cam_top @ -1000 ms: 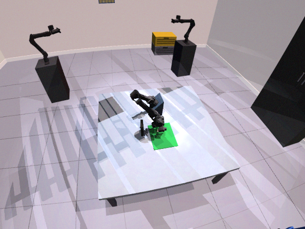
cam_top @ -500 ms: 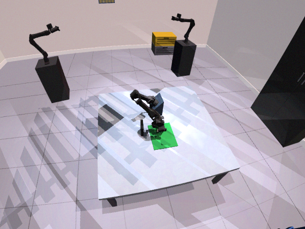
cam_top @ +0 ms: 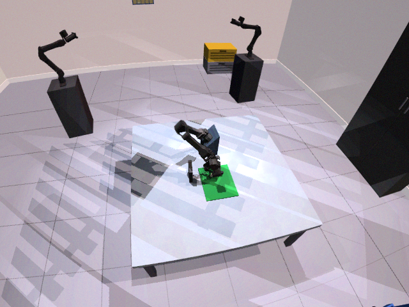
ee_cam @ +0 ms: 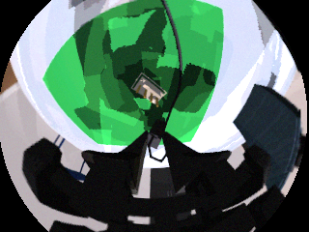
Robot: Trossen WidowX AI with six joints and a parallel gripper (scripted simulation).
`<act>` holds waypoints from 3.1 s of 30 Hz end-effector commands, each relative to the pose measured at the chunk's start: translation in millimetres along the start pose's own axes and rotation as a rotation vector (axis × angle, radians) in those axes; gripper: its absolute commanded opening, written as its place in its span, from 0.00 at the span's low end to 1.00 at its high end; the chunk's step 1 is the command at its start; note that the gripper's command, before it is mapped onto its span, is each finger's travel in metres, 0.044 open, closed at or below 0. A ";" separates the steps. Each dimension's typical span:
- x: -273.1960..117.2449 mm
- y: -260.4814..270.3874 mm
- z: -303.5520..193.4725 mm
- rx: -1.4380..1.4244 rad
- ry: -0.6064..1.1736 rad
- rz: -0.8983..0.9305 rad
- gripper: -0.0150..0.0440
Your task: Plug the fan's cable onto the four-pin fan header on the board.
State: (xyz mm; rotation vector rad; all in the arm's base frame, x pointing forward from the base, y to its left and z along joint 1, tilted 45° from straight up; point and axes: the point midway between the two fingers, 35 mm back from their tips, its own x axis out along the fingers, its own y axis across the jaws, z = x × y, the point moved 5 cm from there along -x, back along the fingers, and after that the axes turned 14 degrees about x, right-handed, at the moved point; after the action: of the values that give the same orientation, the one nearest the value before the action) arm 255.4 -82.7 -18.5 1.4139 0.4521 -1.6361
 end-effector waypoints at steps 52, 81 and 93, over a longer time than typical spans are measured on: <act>-95.2 21.7 -50.5 -0.559 -0.071 -0.008 0.25; -99.8 74.7 -67.4 -1.538 -0.191 -0.117 0.25; -100.1 95.1 -73.3 -1.941 -0.222 -0.205 0.25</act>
State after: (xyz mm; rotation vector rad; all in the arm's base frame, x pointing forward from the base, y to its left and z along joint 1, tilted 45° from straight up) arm 364.8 -37.4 79.5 -0.2065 1.4246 -0.7513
